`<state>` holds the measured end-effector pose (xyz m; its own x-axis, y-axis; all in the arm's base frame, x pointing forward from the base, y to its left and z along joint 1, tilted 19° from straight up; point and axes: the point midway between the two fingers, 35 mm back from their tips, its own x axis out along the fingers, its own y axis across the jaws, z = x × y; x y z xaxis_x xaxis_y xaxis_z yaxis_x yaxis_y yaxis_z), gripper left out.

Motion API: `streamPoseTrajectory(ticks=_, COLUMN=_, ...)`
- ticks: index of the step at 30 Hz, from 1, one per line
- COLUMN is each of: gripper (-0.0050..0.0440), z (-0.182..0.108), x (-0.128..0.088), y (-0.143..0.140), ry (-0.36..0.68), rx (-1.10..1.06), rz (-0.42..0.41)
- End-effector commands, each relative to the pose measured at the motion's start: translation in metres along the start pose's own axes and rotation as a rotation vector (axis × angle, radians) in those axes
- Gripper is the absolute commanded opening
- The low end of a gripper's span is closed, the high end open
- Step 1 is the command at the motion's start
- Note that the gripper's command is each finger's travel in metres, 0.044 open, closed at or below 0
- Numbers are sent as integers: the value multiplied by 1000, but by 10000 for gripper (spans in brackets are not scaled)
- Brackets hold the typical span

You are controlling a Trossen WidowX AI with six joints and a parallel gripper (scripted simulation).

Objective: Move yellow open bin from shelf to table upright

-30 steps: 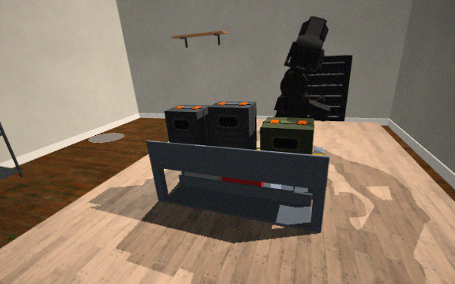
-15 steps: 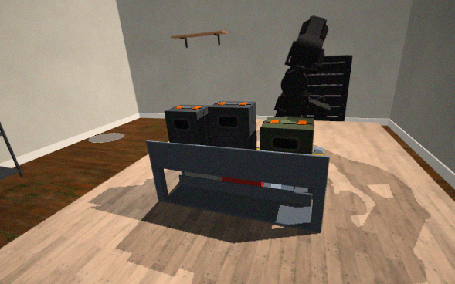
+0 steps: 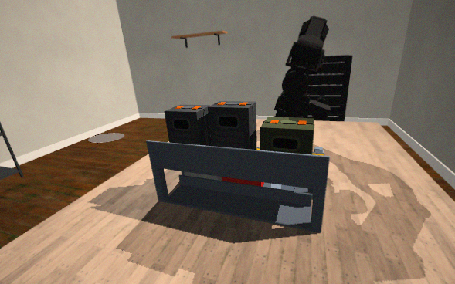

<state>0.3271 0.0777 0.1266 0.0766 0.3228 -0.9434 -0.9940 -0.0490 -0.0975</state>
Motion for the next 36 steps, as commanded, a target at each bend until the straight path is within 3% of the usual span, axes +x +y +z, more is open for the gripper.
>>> streamPoseTrajectory(ticks=1, gripper=0, z=1, x=-3, y=0, ry=2, rx=-3, rz=-17)
streamPoseTrajectory(ticks=36, gripper=0, z=2, x=12, y=-1, ry=2, rx=-3, rz=-17)
